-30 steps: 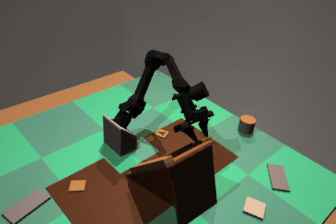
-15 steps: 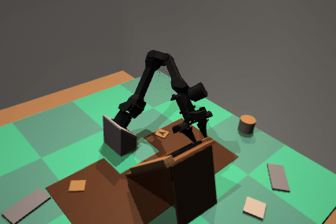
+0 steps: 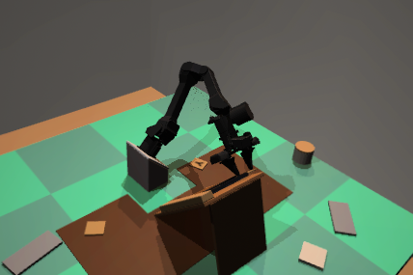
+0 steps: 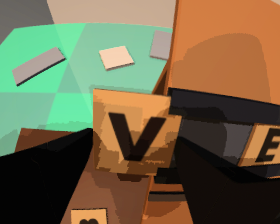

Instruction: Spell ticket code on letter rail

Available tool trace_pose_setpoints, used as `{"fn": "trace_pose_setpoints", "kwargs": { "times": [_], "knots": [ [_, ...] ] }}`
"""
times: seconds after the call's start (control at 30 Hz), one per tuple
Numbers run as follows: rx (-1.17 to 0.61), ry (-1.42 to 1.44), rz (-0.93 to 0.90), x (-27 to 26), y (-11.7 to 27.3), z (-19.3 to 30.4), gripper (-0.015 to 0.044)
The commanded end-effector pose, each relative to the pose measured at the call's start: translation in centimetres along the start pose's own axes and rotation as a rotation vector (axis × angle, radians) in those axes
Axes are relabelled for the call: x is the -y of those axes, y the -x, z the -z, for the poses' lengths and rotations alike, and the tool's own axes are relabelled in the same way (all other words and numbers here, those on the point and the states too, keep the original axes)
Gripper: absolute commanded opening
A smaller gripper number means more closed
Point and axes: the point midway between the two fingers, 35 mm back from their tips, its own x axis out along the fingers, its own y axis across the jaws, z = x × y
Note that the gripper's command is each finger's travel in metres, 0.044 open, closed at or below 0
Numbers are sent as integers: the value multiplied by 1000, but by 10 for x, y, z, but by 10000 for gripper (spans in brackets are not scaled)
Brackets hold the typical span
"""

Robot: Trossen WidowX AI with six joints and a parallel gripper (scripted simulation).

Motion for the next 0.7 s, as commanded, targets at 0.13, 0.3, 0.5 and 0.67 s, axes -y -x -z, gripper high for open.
{"fn": "trace_pose_setpoints", "kwargs": {
  "times": [0.13,0.3,0.5,0.67],
  "knots": [
    [-6,3,-1,5,-1,2,0],
    [-6,3,-1,8,-1,2,0],
    [-6,3,-1,11,-1,2,0],
    [-6,3,-1,13,-1,2,0]
  ]
}}
